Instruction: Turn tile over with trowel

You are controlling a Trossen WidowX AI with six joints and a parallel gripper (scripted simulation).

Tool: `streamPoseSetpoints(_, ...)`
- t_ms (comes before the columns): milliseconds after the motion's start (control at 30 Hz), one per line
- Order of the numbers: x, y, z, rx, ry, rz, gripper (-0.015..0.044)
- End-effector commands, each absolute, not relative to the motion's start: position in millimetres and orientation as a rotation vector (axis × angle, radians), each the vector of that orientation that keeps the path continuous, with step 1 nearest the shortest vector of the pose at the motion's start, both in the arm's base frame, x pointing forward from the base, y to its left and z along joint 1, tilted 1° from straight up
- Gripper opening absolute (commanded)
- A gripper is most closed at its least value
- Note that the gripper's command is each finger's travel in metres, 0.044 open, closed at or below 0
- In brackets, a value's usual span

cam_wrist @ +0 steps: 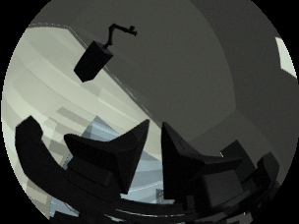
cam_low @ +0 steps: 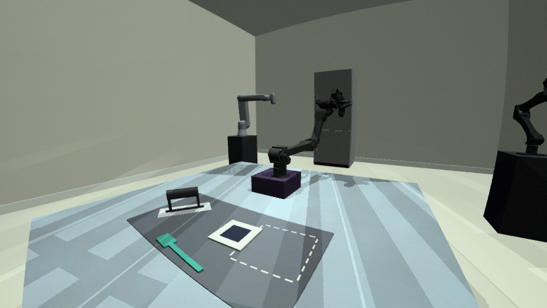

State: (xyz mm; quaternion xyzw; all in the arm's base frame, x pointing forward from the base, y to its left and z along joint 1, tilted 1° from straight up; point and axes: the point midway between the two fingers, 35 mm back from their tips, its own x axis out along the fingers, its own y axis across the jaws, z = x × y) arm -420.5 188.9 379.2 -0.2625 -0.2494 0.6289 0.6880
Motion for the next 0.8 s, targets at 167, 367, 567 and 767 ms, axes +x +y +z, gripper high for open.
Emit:
streamPoseSetpoints(167,-420.5,188.9,379.2,-0.587,-0.558,1.408,0.01)
streamPoseSetpoints(367,-420.5,188.9,379.2,-0.587,-0.558,1.408,0.01)
streamPoseSetpoints(567,-420.5,188.9,379.1,-0.588,-0.559,1.407,0.01)
streamPoseSetpoints(767,-420.6,188.9,379.1,-0.588,-0.559,1.407,0.0)
